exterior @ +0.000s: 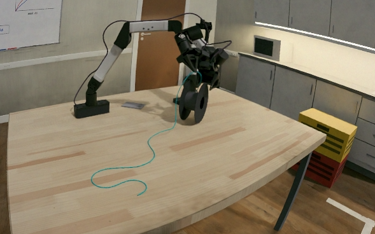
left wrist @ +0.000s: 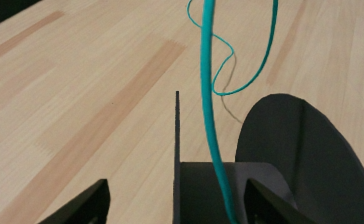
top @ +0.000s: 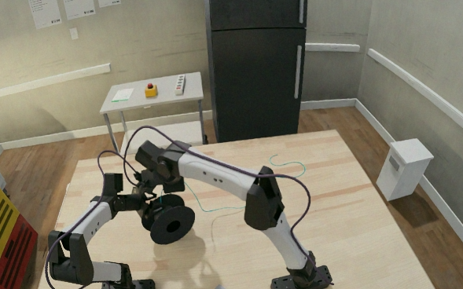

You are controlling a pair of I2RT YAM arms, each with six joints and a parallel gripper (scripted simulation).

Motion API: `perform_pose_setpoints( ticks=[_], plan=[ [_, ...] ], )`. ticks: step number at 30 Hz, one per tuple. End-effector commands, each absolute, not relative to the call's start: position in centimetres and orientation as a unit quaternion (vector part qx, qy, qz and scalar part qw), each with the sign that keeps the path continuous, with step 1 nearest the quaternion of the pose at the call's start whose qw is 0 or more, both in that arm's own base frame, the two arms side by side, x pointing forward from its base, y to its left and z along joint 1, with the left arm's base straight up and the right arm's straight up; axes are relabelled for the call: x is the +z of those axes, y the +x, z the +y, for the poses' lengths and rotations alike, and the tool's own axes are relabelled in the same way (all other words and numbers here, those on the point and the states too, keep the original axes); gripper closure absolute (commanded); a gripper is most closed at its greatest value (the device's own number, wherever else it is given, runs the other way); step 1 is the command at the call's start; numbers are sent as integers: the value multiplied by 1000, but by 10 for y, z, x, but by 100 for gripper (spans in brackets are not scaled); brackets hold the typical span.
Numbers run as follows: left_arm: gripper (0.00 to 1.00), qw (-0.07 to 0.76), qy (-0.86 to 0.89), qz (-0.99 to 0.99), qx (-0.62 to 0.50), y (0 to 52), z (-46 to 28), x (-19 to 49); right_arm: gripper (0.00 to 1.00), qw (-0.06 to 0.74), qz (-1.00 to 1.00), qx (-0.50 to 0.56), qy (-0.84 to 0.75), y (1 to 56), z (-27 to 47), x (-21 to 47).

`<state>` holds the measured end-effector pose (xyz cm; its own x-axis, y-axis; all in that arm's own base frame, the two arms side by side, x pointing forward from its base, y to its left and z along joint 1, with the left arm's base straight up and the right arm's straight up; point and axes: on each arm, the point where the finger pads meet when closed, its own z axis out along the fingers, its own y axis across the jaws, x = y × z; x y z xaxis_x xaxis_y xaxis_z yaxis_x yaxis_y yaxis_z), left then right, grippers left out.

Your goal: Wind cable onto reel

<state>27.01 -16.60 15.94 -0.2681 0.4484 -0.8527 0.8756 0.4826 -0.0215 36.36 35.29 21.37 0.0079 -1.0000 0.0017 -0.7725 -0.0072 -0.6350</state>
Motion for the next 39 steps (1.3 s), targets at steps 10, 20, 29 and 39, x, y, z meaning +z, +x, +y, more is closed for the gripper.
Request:
perform_pose_setpoints(
  ticks=[10, 20, 29, 39],
  plan=[
    [59, 439, 445, 738, -254, 270, -166, 172, 100, 227, 662, -247, -670, 365, 340, 214],
    [91, 439, 445, 738, -254, 270, -166, 172, 100, 227, 662, -247, -670, 365, 340, 214],
    [100, 435, 442, 741, -259, 268, -167, 169, 100, 237, 662, -246, -667, 367, 341, 219],
    [100, 431, 443, 742, -261, 266, -168, 164, 100, 235, 662, -247, -667, 368, 339, 216]
  ],
)
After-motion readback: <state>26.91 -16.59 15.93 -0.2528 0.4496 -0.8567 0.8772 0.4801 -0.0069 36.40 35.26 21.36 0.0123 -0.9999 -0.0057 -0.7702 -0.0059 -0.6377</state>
